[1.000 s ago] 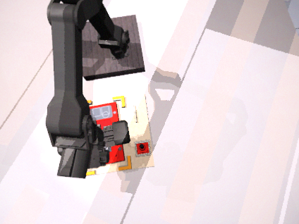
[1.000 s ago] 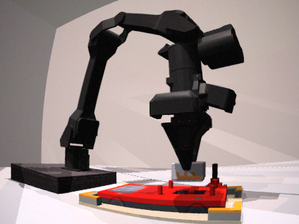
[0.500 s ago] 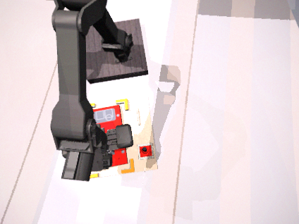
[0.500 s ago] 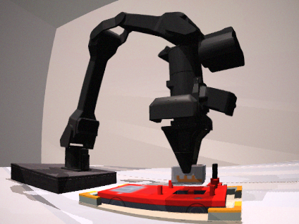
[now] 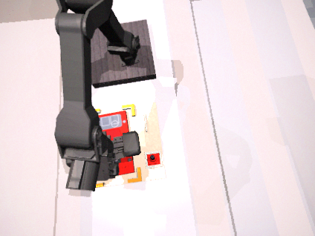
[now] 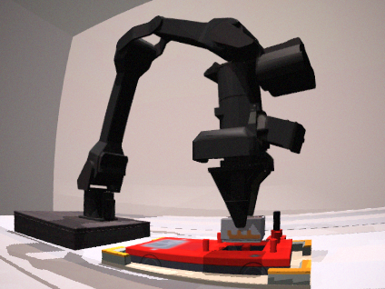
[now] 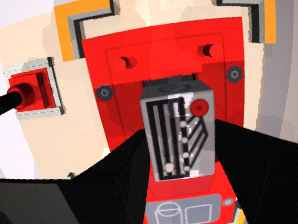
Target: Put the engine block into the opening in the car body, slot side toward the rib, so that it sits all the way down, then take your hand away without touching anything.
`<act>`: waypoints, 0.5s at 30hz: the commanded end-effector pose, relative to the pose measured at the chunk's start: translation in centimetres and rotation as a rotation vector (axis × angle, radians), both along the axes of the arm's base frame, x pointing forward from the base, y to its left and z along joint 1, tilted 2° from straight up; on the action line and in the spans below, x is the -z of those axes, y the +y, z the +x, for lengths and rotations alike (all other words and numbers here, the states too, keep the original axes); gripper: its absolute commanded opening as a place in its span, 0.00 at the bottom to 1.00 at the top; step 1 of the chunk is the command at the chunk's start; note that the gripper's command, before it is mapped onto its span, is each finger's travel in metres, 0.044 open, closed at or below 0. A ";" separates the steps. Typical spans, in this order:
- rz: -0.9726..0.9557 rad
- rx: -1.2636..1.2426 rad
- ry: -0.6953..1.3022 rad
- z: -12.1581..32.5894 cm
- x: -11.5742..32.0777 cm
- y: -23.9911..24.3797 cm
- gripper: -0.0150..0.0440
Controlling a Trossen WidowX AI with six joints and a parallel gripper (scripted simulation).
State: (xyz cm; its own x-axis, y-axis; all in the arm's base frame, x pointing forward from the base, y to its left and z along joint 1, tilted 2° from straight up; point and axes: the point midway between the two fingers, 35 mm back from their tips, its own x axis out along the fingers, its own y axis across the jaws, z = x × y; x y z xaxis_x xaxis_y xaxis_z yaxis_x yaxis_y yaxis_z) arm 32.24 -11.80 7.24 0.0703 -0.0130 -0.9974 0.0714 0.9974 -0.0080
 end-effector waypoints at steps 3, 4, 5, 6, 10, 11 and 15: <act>0.005 0.002 -0.002 0.1 0.2 0.1 0.52; 0.005 0.002 -0.002 0.1 0.2 0.1 0.52; 0.005 0.002 -0.002 0.1 0.2 0.1 0.52; 0.005 0.003 -0.002 0.1 0.3 0.1 0.52; 0.005 0.003 -0.002 0.1 0.4 0.1 0.52; 0.005 0.003 -0.002 0.1 0.4 0.1 0.52; 0.005 0.004 -0.002 0.1 0.6 0.1 0.52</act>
